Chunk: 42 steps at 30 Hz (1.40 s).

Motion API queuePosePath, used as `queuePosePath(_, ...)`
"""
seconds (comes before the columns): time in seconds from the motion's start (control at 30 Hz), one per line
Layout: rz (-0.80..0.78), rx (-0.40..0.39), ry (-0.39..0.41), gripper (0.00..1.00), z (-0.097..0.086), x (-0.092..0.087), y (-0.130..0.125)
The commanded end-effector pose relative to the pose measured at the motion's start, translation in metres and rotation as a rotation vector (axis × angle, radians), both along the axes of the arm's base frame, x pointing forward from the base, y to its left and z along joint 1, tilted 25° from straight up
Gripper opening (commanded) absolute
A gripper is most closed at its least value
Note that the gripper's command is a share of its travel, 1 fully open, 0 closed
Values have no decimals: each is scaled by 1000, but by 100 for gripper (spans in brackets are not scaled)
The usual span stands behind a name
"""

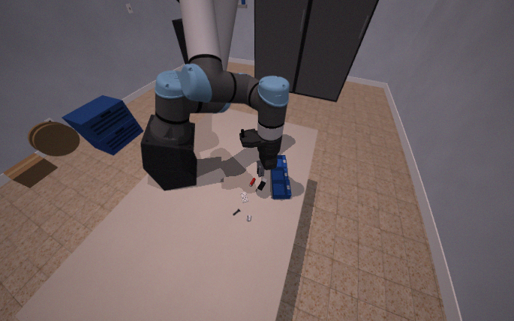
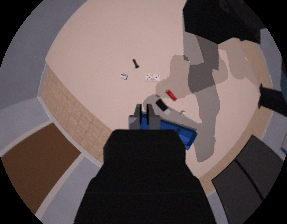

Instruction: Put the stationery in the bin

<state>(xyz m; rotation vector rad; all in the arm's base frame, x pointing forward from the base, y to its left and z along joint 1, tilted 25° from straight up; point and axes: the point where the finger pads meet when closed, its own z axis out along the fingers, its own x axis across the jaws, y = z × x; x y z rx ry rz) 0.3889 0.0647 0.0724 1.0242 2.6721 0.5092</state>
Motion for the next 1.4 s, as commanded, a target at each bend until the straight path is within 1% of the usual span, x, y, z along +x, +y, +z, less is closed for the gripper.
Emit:
queuePosePath(0.0, -118, 54, 40, 31, -3, -11, -1)
queuePosePath(0.03, -118, 54, 40, 31, -3, -11, -1)
queuePosePath(0.07, -171, 79, 58, 31, -3, -11, -1)
queuePosePath(0.1, -186, 86, 63, 31, -3, -11, -1)
queuePosePath(0.13, -202, 93, 69, 31, -5, -17, -1)
queuePosePath(0.3, -292, 134, 99, 31, -5, -17, -2)
queuePosePath(0.33, -310, 143, 106, 31, -7, -23, -1)
queuePosePath(0.47, -383, 176, 131, 31, -7, -23, -1)
queuePosePath(0.5, -401, 184, 138, 31, -9, -29, -1)
queuePosePath(0.6, -420, 193, 144, 31, -9, -29, -1)
queuePosePath(0.63, -473, 217, 163, 31, -9, -29, -1)
queuePosePath(0.67, -489, 224, 168, 31, -9, -29, -1)
queuePosePath(0.7, -505, 231, 174, 31, -10, -34, -1)
queuePosePath(0.87, -593, 271, 205, 31, -10, -34, -1)
queuePosePath(1.3, -590, 269, 204, 31, -9, -33, -1)
queuePosePath(1.37, -680, 299, 229, 31, -13, -19, 9)
